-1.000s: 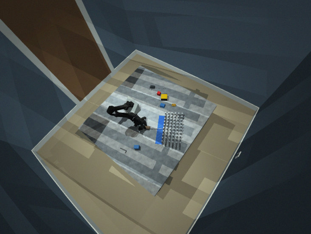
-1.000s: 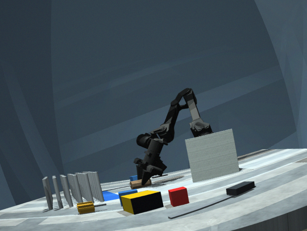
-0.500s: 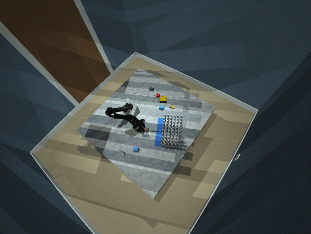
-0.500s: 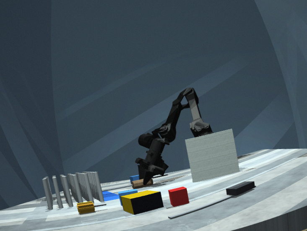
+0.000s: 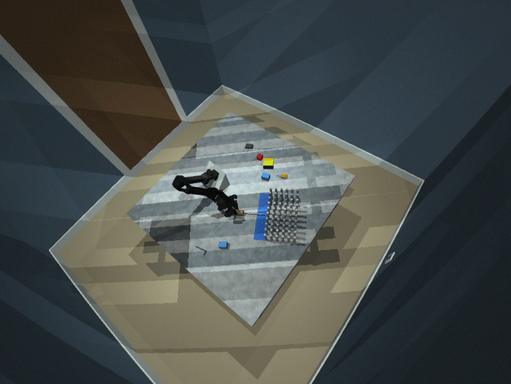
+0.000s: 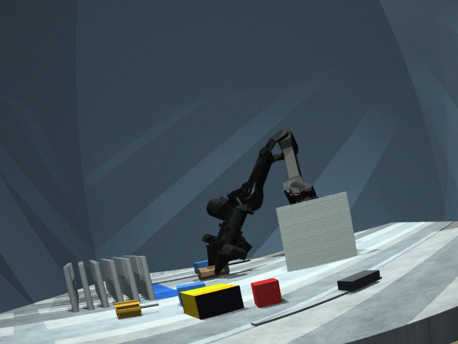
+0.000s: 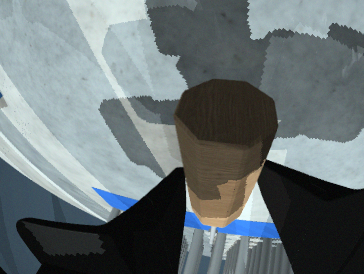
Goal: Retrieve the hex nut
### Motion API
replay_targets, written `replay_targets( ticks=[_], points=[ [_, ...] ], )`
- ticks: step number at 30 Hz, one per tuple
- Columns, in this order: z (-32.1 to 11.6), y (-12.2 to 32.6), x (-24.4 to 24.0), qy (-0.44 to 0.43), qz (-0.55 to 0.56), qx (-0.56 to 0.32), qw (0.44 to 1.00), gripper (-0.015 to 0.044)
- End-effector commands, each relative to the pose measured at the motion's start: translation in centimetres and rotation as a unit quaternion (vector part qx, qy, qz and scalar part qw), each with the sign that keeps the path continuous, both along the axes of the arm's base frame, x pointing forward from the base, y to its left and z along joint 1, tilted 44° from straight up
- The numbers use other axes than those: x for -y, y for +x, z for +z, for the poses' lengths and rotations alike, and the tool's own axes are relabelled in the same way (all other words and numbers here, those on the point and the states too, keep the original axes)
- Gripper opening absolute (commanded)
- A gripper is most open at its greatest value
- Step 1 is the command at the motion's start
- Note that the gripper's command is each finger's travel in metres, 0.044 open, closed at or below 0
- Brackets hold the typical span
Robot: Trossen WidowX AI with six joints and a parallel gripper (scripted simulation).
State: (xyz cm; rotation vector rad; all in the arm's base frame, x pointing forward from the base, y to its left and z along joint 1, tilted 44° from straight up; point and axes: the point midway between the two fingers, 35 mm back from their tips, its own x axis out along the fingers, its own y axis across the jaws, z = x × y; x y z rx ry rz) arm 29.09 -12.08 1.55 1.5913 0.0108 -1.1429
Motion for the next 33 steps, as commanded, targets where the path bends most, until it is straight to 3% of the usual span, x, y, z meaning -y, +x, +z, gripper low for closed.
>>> replay_targets(
  ticks=[1,19,33],
  points=[
    [0.4,0.2,-0.2,0.001,-0.001,0.005,1.000,0.0000],
    [1.4,0.4,-1.0,0.001,-0.002,0.007,1.000,0.0000],
    [3.0,-2.6,-0.4,0.001,0.000,0.004,1.000,0.0000]
  ],
)
